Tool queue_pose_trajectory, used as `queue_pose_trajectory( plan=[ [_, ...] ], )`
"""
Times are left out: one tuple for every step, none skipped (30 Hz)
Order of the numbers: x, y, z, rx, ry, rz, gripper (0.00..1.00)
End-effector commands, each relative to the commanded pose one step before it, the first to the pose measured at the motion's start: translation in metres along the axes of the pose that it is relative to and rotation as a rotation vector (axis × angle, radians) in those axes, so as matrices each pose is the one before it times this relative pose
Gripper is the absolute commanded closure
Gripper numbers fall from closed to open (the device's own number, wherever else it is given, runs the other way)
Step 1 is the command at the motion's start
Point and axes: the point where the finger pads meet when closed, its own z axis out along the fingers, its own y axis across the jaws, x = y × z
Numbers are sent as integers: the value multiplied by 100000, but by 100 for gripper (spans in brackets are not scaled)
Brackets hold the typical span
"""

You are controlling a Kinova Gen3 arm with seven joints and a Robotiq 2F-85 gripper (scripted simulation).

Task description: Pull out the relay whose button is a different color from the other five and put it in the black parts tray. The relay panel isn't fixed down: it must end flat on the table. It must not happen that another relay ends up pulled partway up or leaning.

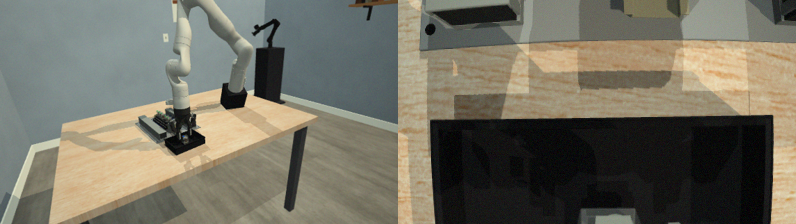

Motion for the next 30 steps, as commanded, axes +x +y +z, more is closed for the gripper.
queue_pose_trajectory(
  plan=[
    [2, -67, -257, 177, 15, -3, 39],
    [0, 0, -47, 0, 0, 0, 39],
    [0, 0, -47, 0, 0, 0, 39],
    [0, 0, -46, 0, 0, 0, 39],
    [0, 0, -45, 0, 0, 0, 39],
    [0, 0, -45, 0, 0, 0, 39],
    [0, 0, -44, 0, 0, 0, 39],
    [0, 0, -44, 0, 0, 0, 39],
    [0, 0, -43, 0, 0, -1, 39],
    [0, 0, 0, 0, 0, 0, 39],
    [0, 0, 0, 0, 0, 0, 39],
    [0, 0, -42, 0, 0, 0, 39],
    [0, 0, -41, 0, 0, 0, 39],
    [0, 0, -40, 0, 0, 0, 39],
    [0, 0, -39, 0, 0, 0, 39],
    [0, 0, -38, 0, 0, 0, 39],
    [0, 0, -37, 0, 0, 0, 39],
    [0, 0, -36, 0, 0, 0, 39],
    [0, 0, -35, 0, 0, 0, 39],
    [0, 0, -34, 0, 0, 0, 39],
    [0, 0, -33, 0, 0, 0, 39],
    [0, 0, -32, 0, 0, 0, 39],
    [0, 0, -31, 0, 0, 0, 39],
    [0, 0, -30, 0, 0, 0, 39],
    [0, 0, -29, 0, 0, 0, 39],
    [0, 0, -28, 0, 0, 0, 39],
    [0, 0, 0, 0, 0, 0, 39],
    [0, 0, 0, 0, 0, 0, 39],
    [0, 0, -27, 0, 0, 0, 39],
    [0, 0, -25, 0, 0, 0, 39]
  ],
)
